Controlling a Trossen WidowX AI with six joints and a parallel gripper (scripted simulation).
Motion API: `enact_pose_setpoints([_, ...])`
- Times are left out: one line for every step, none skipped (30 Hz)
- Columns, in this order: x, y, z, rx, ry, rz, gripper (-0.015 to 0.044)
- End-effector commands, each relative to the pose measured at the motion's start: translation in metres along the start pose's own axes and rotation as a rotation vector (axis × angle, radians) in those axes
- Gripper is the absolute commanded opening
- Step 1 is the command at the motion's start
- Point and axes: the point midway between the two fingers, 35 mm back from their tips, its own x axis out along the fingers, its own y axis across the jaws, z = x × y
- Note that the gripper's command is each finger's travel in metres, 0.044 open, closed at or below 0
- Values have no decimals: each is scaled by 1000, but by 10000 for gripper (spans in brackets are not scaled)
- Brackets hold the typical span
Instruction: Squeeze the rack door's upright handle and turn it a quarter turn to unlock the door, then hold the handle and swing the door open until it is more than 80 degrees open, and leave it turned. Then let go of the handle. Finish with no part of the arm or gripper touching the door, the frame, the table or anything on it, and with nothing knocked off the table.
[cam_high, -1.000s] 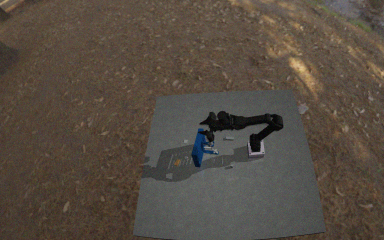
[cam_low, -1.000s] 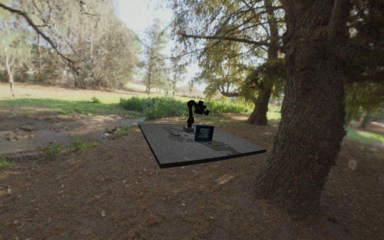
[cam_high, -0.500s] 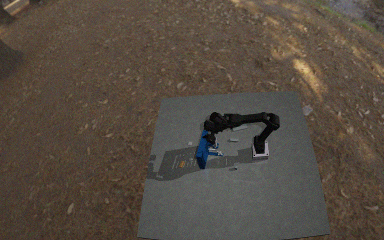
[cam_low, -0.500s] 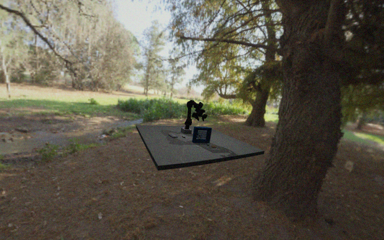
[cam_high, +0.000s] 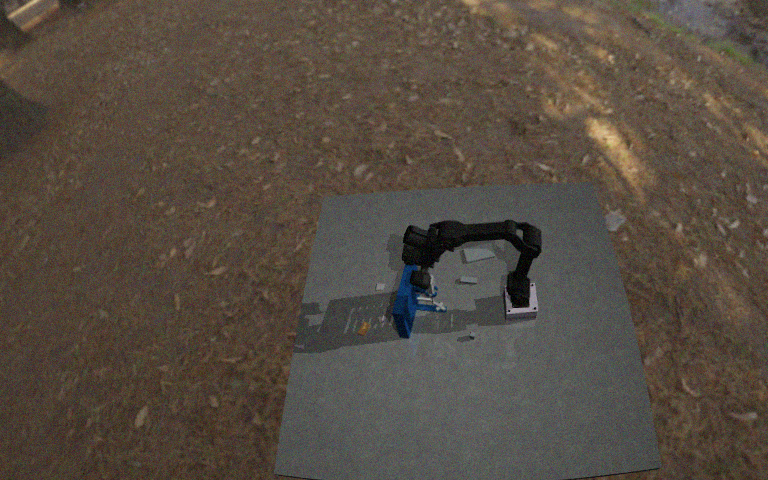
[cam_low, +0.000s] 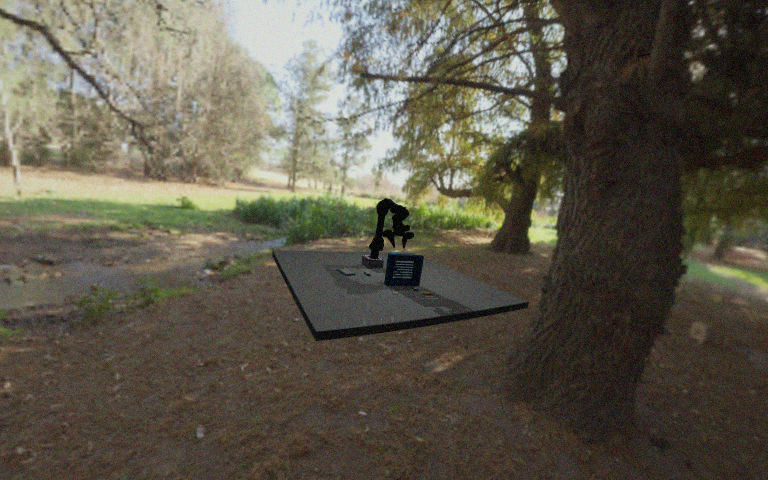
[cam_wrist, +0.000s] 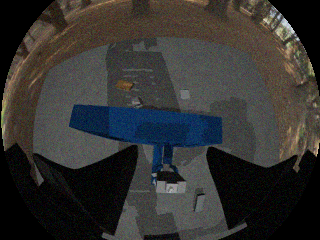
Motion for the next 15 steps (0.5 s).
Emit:
enact_pose_setpoints([3,-1,-6,9,97,6,297])
enact_pose_setpoints([3,-2,-8,11,123,7,297])
enact_pose_setpoints([4,-2,-9,13,149,7,297])
enact_pose_setpoints([4,-2,-11,15,175,8,297])
enact_pose_setpoints([4,-3,-13,17,200,8,297])
enact_pose_setpoints([5,-3,-15,19,226,9,297])
enact_pose_setpoints([5,-4,-17,21,252,9,297])
enact_pose_setpoints([5,-4,-19,24,278,10,297])
enact_pose_setpoints([4,-4,-21,26,303,11,297])
enact_pose_setpoints([4,-5,-23,28,329,12,297])
enact_pose_setpoints([4,-5,-25,31,355,12,297])
enact_pose_setpoints([3,-5,-27,33,380,13,297])
enact_pose_setpoints([3,-6,-29,36,406,14,297])
enact_pose_setpoints([2,-6,-30,39,432,15,297])
enact_pose_setpoints([2,-6,-32,41,458,16,297])
